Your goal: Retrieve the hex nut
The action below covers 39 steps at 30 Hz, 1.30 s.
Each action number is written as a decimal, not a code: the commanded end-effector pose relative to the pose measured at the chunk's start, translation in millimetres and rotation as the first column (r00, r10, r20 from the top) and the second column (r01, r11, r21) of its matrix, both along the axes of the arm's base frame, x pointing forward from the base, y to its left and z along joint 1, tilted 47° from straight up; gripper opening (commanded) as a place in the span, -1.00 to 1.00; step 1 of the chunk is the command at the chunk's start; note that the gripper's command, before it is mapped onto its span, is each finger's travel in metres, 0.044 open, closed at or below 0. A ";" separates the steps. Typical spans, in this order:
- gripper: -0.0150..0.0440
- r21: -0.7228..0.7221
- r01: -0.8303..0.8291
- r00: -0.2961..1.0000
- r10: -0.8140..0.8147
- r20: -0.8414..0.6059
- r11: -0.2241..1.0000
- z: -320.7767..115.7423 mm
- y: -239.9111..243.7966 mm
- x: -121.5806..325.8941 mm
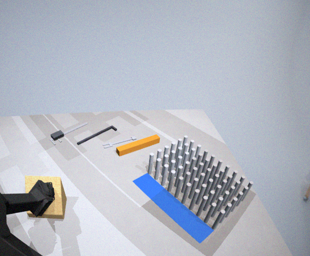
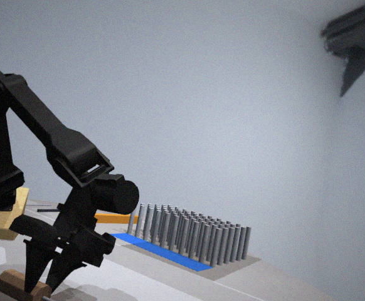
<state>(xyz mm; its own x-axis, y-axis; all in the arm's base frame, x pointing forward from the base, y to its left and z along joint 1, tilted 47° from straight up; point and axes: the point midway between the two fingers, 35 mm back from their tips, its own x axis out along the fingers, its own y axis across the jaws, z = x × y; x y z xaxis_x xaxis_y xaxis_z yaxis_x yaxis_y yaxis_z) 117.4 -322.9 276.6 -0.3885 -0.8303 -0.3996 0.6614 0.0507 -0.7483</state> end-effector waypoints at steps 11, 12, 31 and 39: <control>1.00 0.003 0.001 1.000 -0.001 0.003 1.000 5.7 6.3 2.0; 1.00 0.006 0.002 1.000 -0.002 0.004 1.000 13.0 14.4 4.0; 1.00 0.004 0.001 1.000 -0.001 0.001 1.000 46.2 50.5 5.7; 1.00 0.004 0.001 1.000 -0.001 0.001 1.000 46.2 50.5 5.7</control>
<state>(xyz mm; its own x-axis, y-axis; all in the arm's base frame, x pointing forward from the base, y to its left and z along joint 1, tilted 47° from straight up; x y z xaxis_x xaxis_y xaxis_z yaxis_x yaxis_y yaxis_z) 123.5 -272.6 320.7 -0.3884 -0.8266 -0.4073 0.6589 0.0598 -0.7498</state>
